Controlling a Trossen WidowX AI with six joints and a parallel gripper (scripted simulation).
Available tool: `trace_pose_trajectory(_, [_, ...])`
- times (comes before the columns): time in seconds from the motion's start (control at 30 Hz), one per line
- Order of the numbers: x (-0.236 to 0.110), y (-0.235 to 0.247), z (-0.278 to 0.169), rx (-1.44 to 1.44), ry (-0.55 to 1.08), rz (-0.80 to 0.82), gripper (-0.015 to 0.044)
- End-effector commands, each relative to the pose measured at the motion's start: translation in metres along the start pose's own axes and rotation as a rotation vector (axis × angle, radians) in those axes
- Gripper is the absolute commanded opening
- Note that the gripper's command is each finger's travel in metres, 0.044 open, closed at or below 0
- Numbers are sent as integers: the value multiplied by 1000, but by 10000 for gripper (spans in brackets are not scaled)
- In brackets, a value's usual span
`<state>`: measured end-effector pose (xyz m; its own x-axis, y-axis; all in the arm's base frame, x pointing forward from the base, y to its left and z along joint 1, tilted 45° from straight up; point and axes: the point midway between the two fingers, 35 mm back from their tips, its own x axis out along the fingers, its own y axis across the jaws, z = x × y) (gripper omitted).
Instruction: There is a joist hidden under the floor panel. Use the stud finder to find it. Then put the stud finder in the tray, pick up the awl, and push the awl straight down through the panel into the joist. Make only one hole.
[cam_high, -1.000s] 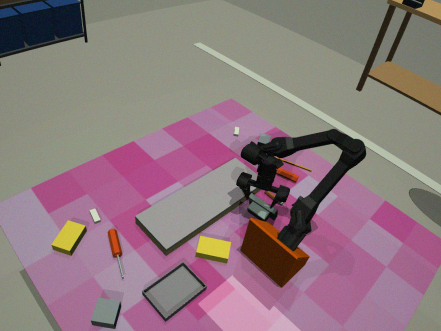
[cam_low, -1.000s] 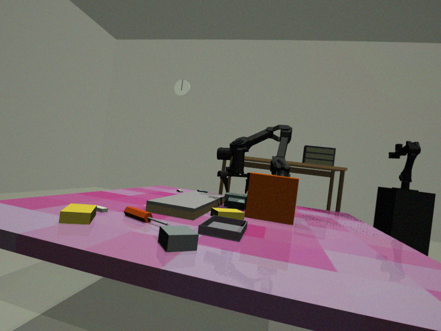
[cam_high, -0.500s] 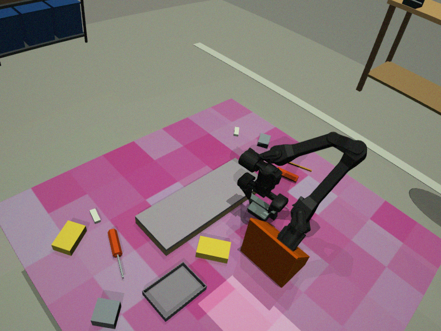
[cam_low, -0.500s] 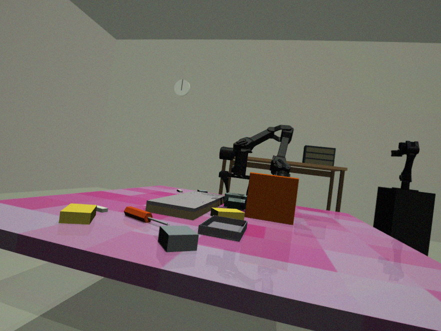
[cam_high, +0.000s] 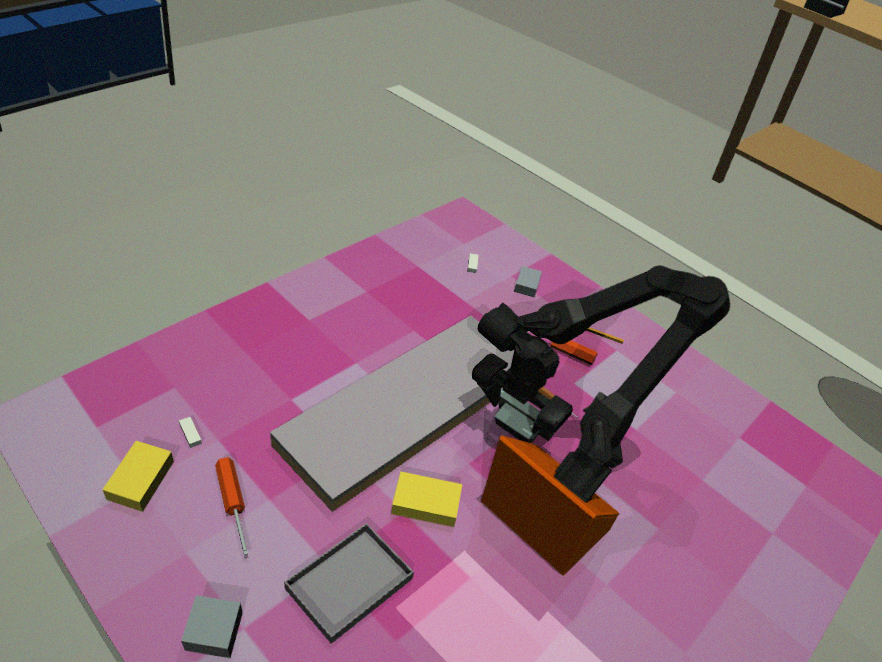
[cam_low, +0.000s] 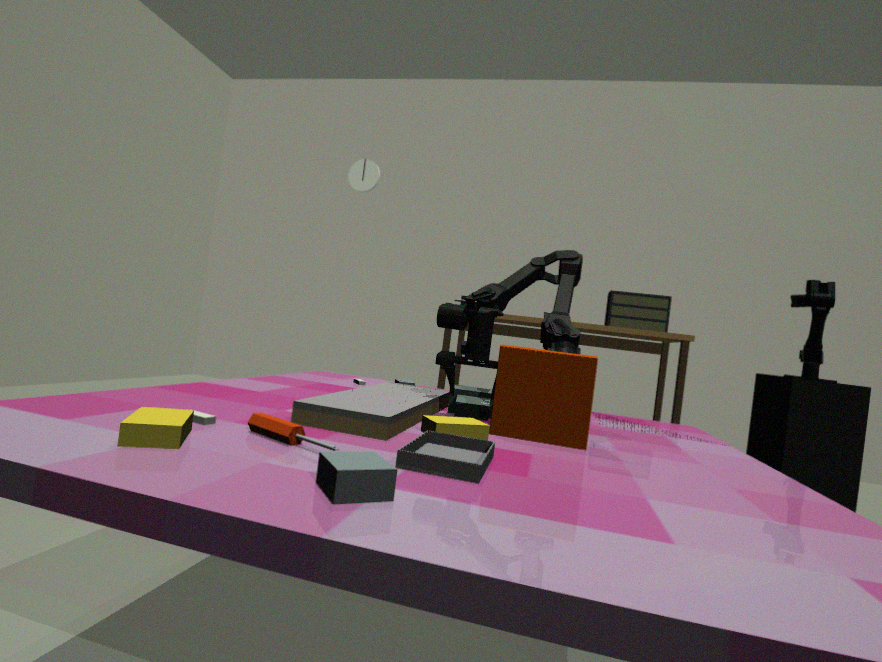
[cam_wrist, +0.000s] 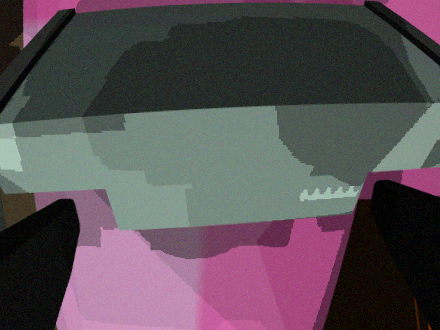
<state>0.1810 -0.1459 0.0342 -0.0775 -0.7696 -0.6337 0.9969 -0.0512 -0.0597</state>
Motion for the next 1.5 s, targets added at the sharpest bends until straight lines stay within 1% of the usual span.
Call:
trace_pose_trajectory(0.0, [6,-2,-2,-8,-1,-5,440])
trace_pose_trajectory(0.47, [25,-4,-2,-8,-7,-5,440])
trace_pose_trajectory(0.97, [25,-4,-2,-8,-7,-5,340])
trace_pose_trajectory(1.4, [13,-2,-2,-7,-1,-4,0])
trace_pose_trajectory(1.47, [11,-2,-2,-7,-1,-4,0])
